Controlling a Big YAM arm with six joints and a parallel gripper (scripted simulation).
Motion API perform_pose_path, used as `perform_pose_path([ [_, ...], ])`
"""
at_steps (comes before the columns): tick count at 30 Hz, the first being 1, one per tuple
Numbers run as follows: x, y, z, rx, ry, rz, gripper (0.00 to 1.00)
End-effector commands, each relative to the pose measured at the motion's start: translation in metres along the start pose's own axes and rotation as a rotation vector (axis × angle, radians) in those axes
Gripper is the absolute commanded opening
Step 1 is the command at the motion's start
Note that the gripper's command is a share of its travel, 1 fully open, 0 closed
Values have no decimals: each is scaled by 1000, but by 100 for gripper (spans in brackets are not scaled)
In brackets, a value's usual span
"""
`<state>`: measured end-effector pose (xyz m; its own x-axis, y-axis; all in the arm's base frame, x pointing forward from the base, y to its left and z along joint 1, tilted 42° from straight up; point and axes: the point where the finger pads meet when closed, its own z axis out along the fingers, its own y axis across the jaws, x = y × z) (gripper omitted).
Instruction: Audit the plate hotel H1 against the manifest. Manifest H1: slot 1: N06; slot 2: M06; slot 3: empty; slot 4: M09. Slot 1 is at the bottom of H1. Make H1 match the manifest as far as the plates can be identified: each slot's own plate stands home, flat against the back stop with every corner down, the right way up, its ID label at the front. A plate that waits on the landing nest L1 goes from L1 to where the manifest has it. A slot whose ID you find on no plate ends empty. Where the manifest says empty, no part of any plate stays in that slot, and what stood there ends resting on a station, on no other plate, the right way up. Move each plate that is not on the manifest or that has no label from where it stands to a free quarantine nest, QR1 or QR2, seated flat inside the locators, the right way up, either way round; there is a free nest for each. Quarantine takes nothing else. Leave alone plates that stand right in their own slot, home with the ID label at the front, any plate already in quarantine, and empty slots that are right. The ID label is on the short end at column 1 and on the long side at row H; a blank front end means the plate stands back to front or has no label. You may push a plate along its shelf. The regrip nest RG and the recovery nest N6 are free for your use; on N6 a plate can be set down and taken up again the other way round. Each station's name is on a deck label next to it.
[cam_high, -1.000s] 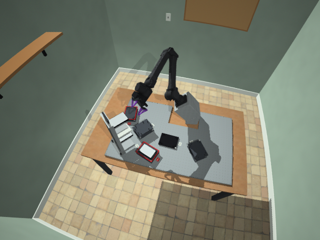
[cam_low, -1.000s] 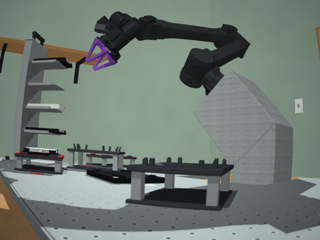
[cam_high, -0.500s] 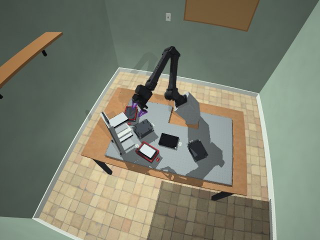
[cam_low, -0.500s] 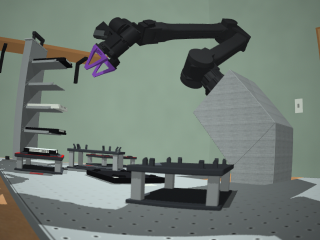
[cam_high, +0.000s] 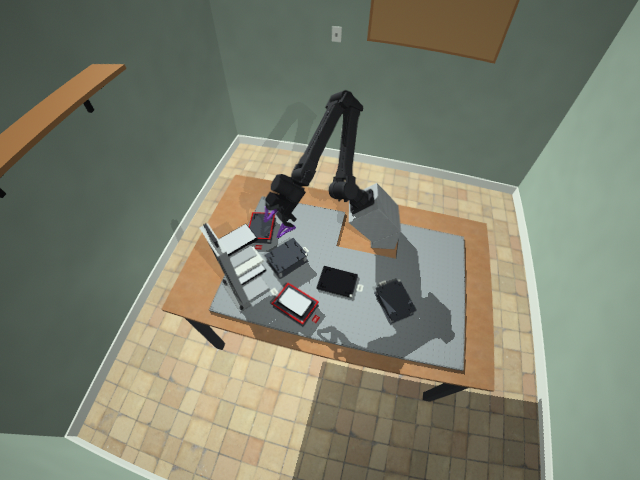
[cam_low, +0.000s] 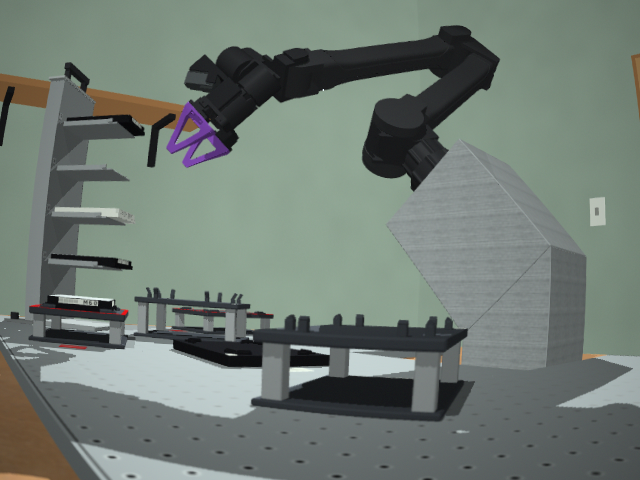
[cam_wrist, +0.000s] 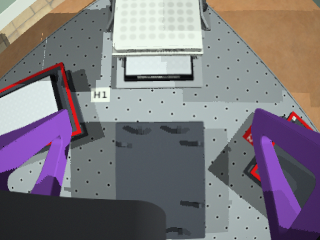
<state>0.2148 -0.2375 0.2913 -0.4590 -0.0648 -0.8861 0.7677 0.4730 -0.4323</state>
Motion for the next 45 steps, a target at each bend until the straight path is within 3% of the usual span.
perform_pose_path([
  [1, 1, -1, 2, 7, -8, -11, 100],
  [11, 12, -1, 13, 8, -9, -12, 100],
  [13, 6, 2, 8, -4, -30, -8, 100],
  [15, 8, 2, 14, -1, -13, -14, 100],
  [16, -7, -5, 15, 11, -34, -1, 100],
  [18, -7, -5, 15, 11, -34, -1, 100],
  [19, -22, -12, 16, 23, -52, 11, 100],
  [33, -37, -12, 33, 25, -51, 10, 100],
  [35, -37, -12, 33, 25, -51, 10, 100],
  [36, -24, -4, 31, 7, -31, 7, 100],
  [45, -24, -4, 31, 7, -31, 7, 100],
])
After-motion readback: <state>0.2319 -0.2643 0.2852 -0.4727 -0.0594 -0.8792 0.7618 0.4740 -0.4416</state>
